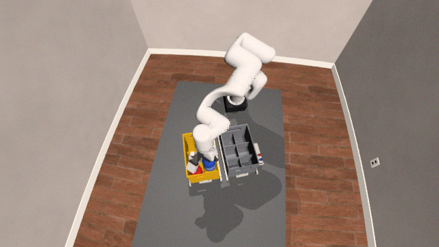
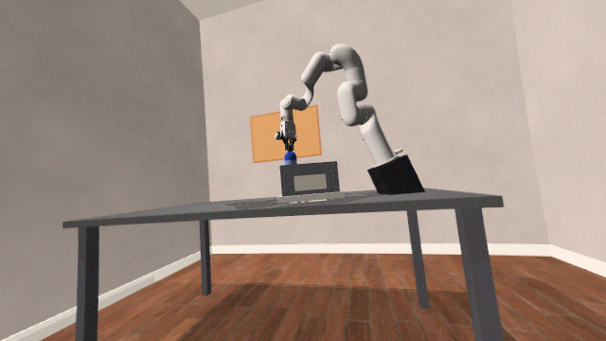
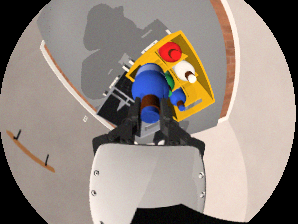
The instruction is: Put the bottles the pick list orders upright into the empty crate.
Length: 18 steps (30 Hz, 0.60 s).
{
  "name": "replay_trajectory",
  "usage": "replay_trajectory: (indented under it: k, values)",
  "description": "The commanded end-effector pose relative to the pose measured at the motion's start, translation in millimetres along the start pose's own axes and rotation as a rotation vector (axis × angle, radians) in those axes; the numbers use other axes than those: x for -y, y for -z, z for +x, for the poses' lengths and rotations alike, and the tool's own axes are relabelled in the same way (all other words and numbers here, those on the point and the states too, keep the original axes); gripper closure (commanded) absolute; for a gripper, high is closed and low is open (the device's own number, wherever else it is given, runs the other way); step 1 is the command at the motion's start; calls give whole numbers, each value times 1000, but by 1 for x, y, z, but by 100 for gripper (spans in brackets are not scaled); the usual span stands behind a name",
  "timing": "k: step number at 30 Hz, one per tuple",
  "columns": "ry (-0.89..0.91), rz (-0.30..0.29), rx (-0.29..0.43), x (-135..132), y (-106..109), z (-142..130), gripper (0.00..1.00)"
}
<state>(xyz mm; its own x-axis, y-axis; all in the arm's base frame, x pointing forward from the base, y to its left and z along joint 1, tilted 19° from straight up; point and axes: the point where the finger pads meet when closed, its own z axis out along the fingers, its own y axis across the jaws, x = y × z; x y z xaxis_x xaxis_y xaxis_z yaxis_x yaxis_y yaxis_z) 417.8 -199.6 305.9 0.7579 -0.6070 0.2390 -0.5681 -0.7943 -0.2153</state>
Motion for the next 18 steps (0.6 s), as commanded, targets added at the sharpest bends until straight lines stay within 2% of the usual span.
replay_trajectory:
  k: [1,18]
  values:
    - [0,0,-4,0,8,1,100]
    - [0,0,-4,0,27,1,100]
